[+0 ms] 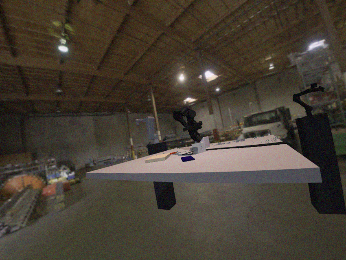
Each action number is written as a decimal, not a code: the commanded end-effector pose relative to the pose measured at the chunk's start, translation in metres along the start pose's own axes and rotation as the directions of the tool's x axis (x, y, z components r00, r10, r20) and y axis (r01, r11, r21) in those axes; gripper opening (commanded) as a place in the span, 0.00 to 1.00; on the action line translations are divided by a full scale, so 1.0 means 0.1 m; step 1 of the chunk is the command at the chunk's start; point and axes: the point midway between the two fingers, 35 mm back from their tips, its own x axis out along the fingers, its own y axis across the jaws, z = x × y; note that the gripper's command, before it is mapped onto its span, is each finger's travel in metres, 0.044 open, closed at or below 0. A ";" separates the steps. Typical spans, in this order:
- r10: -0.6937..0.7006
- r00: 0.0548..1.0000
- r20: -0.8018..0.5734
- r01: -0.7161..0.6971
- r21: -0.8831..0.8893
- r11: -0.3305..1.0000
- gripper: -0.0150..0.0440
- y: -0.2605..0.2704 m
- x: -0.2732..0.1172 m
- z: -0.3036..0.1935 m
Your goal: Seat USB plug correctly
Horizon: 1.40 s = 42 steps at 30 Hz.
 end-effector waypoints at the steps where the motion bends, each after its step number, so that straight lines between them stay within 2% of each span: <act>1: 0.004 1.000 0.003 -0.004 -0.003 1.000 0.25 0.01 0.01 0.00; 42: 0.004 1.000 0.003 -0.004 -0.002 1.000 0.25 0.01 0.06 0.00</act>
